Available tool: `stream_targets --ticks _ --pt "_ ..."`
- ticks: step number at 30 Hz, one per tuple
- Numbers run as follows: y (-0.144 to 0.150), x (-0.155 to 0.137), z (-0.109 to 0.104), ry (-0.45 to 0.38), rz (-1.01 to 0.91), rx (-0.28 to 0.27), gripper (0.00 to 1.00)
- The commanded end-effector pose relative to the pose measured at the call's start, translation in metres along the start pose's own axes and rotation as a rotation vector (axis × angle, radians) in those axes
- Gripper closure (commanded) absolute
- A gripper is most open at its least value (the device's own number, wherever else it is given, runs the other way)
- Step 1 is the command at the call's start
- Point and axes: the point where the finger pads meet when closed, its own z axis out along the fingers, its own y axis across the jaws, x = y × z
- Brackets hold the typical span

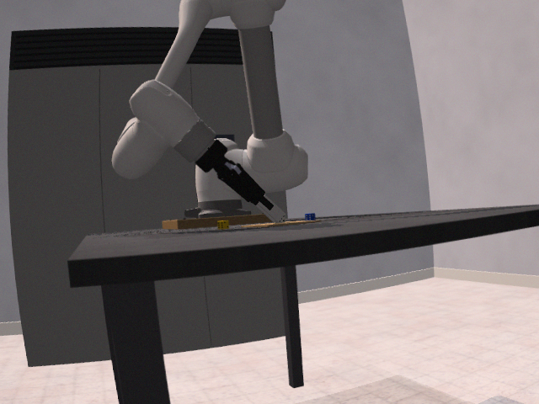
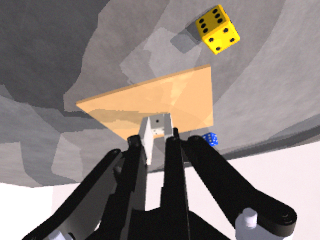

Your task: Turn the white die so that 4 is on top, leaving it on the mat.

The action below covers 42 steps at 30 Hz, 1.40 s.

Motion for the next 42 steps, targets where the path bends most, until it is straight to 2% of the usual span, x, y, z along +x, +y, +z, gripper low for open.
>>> stream_targets --ticks 1,12,19,29,30,42 --pt "0.0 -0.0001 -0.0001 0.0 0.0 0.0 0.91" --pt "0.0 -0.0001 -0.0001 0.0 0.0 0.0 0.91" --pt "0.0 -0.0001 -0.0001 0.0 0.0 0.0 0.83" --pt "0.0 -0.0001 -0.0001 0.0 0.0 0.0 0.79" --pt "0.0 -0.0001 -0.0001 0.0 0.0 0.0 0.67" --pt "0.0 -0.0001 -0.0001 0.0 0.0 0.0 0.67"
